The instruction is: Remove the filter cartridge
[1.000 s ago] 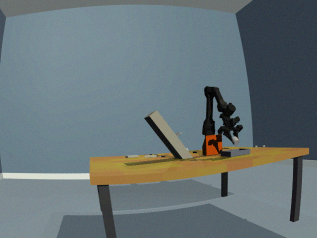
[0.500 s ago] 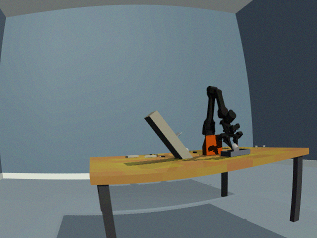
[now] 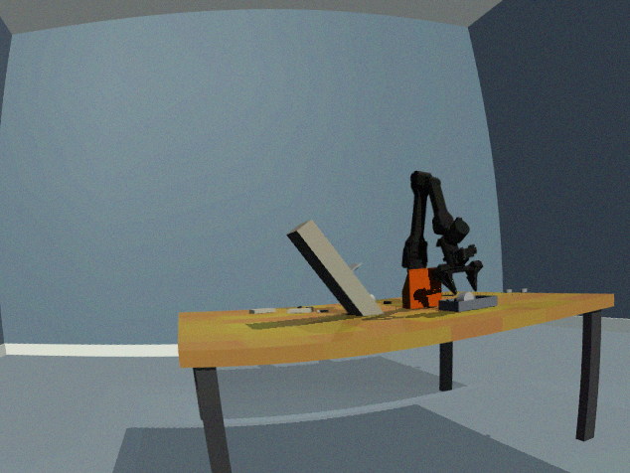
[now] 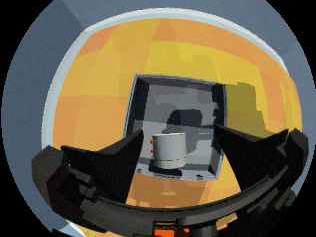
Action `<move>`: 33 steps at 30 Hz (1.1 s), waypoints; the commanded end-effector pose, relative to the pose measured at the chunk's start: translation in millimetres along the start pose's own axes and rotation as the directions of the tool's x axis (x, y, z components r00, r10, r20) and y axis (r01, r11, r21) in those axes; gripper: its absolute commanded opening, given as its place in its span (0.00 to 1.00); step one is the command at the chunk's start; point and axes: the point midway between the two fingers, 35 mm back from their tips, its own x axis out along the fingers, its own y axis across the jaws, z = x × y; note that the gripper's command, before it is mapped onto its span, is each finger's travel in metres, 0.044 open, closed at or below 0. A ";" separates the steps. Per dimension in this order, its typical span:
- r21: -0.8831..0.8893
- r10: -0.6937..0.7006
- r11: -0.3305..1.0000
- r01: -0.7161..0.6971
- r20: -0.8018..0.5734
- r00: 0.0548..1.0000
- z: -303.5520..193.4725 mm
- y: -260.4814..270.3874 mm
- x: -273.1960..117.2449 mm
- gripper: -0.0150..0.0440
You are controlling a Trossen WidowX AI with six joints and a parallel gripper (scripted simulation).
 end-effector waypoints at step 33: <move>0.002 0.003 1.000 -0.003 0.011 1.000 30.6 0.5 -48.4 1.00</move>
